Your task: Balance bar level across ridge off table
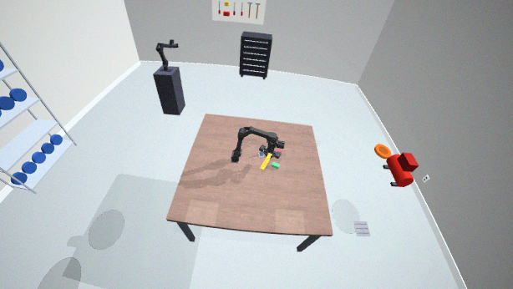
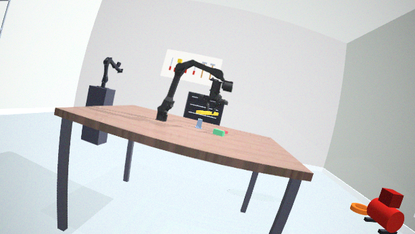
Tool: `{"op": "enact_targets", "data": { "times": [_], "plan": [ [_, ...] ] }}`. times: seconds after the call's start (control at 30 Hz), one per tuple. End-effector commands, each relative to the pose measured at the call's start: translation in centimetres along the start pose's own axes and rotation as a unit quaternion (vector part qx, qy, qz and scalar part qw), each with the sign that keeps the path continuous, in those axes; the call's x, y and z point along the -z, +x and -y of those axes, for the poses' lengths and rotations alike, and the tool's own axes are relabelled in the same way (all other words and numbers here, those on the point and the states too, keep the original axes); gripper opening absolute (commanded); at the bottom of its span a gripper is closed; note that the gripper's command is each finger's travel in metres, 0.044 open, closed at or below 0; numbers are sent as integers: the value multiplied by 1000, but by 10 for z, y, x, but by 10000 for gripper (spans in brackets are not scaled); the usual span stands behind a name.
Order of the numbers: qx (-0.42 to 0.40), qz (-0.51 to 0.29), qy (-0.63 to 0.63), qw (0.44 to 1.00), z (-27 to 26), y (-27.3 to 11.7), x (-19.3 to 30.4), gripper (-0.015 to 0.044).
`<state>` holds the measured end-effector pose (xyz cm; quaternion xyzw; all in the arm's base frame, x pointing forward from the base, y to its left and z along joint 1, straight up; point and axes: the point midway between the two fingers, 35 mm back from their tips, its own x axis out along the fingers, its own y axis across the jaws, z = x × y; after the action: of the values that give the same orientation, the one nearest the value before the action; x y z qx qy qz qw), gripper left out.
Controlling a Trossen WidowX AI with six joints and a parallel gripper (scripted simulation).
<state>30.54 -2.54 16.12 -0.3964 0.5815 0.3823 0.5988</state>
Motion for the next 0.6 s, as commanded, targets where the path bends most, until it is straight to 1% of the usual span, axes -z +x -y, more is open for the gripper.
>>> {"op": "enact_targets", "data": {
  "times": [0.0, 0.57],
  "plan": [
    [-3, 0, -27, 1000, -7, 1, -11, 0],
    [-4, 3, -157, 988, -46, 0, -66, 0]
  ]
}}
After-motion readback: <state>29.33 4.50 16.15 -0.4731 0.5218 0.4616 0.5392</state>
